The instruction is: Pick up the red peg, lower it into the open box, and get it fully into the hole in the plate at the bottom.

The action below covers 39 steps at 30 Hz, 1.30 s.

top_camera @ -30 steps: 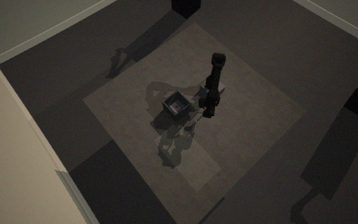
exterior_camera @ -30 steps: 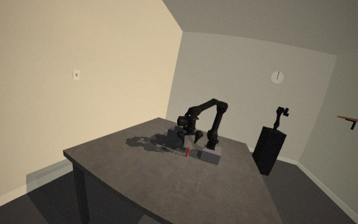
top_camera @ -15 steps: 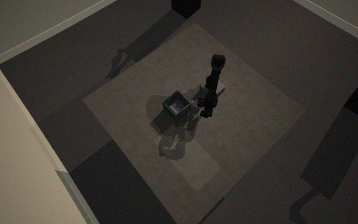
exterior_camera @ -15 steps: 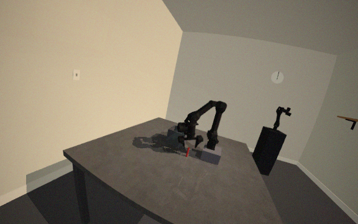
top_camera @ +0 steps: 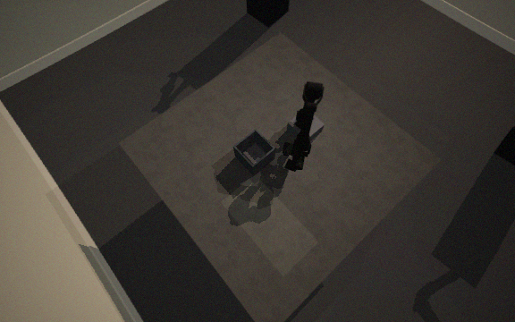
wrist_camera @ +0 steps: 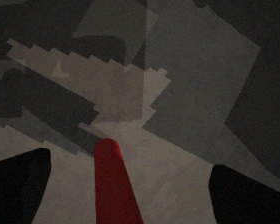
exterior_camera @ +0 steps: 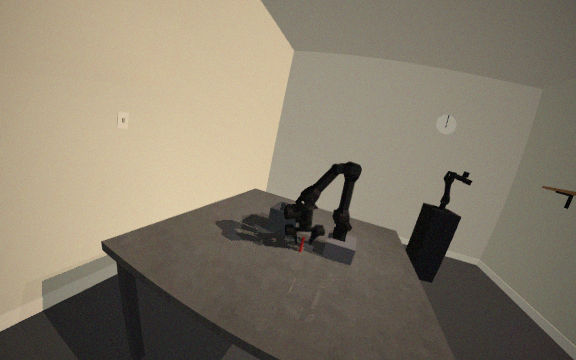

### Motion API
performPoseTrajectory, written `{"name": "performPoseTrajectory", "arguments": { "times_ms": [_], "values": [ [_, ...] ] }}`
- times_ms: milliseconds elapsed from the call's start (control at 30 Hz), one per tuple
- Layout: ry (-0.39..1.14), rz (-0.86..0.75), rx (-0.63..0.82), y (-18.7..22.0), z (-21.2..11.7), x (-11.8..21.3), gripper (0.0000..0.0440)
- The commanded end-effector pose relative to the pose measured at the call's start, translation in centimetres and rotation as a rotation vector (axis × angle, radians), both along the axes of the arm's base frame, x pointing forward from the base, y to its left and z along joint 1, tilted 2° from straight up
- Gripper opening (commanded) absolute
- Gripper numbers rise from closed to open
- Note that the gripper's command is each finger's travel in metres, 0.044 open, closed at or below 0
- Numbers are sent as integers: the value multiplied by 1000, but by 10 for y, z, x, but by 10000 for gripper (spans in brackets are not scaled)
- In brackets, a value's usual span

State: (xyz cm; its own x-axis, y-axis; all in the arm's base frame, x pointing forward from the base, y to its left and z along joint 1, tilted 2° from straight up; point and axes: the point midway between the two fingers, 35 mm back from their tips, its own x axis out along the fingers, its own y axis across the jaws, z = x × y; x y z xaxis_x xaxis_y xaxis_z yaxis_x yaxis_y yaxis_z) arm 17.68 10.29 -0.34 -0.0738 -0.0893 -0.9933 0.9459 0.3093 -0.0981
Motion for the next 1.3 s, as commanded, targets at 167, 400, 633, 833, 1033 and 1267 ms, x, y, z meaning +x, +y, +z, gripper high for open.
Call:
{"name": "performPoseTrajectory", "arguments": {
  "times_ms": [167, 400, 633, 833, 1033, 1267],
  "values": [
    [-3, 13, 21, 6, -15, 6, 96],
    [-38, 25, 49, 11, -13, 16, 16],
    [-89, -4, 85, 14, 2, 27, 1],
    [-138, -27, 122, 17, 19, 38, 0],
    [-192, -36, 158, 19, 40, 51, 0],
    [-253, -32, 178, 14, 70, 68, 0]
  ]
}}
